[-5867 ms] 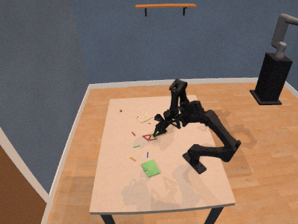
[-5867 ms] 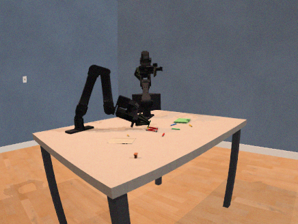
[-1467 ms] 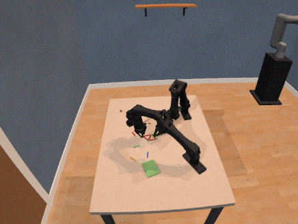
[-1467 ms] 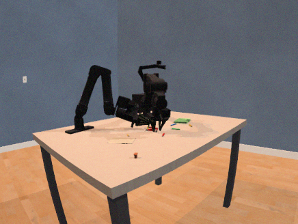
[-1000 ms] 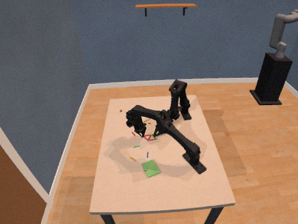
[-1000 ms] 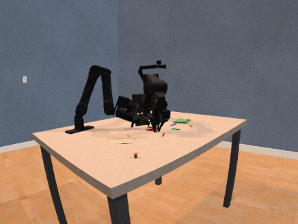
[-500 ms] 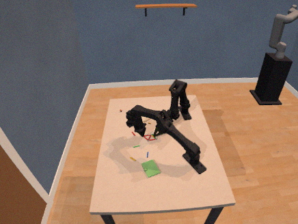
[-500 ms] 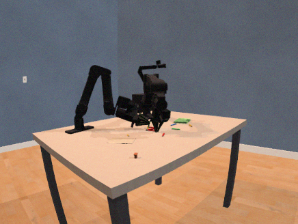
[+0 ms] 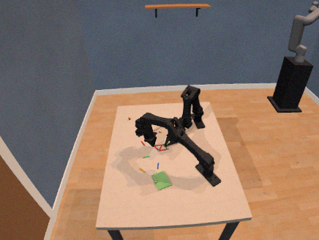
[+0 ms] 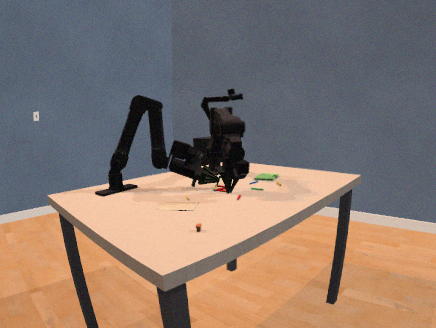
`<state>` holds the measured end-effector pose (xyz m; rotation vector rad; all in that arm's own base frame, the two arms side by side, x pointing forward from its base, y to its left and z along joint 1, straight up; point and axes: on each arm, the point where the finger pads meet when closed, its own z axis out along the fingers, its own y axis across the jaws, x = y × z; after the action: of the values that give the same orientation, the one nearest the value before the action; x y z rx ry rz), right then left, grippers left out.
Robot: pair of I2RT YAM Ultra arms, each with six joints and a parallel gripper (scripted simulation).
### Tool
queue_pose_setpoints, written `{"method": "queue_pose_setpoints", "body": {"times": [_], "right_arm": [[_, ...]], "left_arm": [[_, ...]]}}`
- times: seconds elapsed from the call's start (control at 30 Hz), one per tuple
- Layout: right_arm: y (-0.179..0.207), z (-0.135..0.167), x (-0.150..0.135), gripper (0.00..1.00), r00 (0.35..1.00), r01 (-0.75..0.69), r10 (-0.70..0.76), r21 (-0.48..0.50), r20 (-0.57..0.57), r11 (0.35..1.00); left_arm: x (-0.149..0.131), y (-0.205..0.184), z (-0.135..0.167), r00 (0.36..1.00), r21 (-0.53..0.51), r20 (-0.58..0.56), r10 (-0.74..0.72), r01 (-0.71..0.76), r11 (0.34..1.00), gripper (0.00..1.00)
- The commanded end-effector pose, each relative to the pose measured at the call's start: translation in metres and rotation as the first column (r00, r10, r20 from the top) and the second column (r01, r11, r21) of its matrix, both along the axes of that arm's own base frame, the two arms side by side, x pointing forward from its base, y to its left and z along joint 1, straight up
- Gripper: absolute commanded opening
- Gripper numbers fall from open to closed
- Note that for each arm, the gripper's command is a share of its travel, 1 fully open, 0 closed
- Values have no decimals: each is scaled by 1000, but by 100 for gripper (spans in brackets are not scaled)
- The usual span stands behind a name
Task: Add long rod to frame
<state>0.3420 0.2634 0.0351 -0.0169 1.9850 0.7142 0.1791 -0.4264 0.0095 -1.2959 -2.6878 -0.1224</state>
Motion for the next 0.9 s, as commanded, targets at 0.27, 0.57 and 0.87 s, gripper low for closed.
{"method": "queue_pose_setpoints", "body": {"times": [0.27, 0.57, 0.87], "right_arm": [[0, 6, 2, 0, 1000, 8, -8, 8, 20, 1000], [0, 6, 2, 0, 1000, 8, -8, 8, 20, 1000], [0, 6, 2, 0, 1000, 8, -8, 8, 20, 1000]], "left_arm": [[-5, 3, 33, 1000, -30, 13, 0, 0, 1000, 0], [-11, 8, 36, 1000, -19, 7, 0, 0, 1000, 0], [-20, 19, 45, 1000, -2, -3, -1, 1, 1000, 0]]}}
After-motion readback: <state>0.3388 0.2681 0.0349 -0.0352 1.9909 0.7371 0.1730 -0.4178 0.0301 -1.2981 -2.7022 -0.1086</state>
